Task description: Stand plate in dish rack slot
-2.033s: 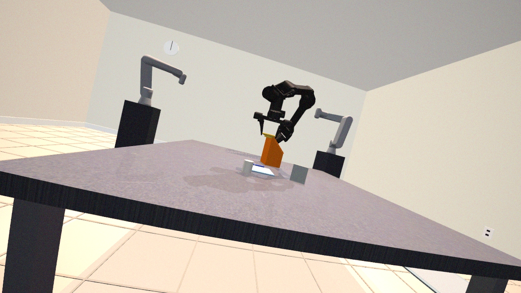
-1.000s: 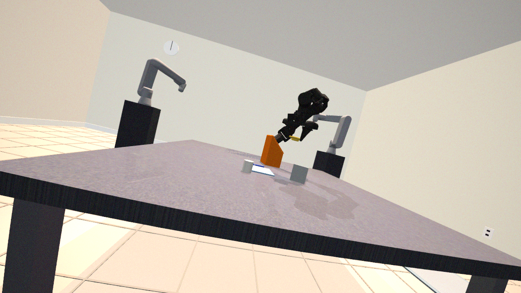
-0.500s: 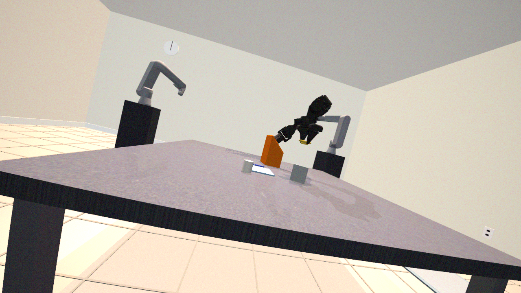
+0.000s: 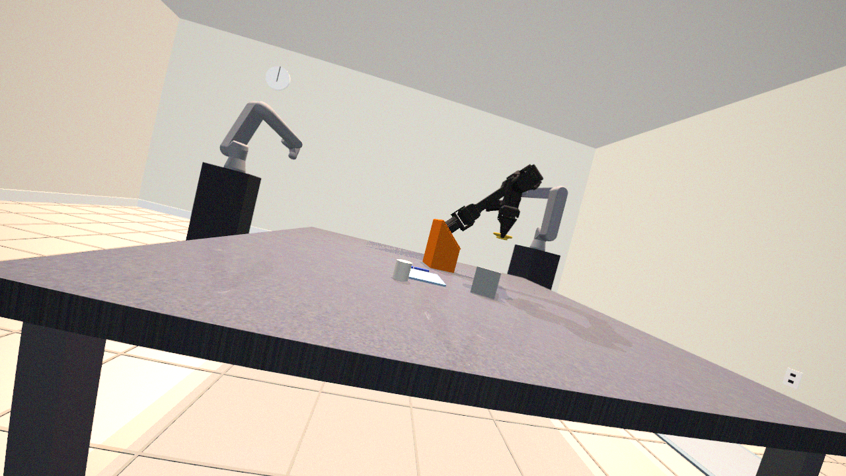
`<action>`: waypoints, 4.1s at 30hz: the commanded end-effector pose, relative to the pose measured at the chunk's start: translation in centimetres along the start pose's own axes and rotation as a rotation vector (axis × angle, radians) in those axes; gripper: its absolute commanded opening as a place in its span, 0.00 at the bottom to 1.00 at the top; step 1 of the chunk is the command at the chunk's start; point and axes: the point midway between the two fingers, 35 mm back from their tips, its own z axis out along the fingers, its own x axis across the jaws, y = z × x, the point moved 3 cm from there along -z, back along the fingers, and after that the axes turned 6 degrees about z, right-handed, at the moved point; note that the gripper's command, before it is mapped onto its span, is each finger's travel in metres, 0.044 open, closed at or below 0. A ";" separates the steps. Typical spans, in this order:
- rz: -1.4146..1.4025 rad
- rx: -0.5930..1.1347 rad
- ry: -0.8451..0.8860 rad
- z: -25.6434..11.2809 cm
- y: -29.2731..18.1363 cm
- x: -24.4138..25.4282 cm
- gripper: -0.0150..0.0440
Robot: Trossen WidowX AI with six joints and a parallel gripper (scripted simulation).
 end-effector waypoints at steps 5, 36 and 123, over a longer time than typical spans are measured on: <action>0.067 0.001 -0.012 0.3 0.1 -0.8 0.25; -0.342 -0.574 0.134 8.9 2.5 -0.5 0.25; -1.191 -1.016 1.193 17.3 0.4 -4.2 0.25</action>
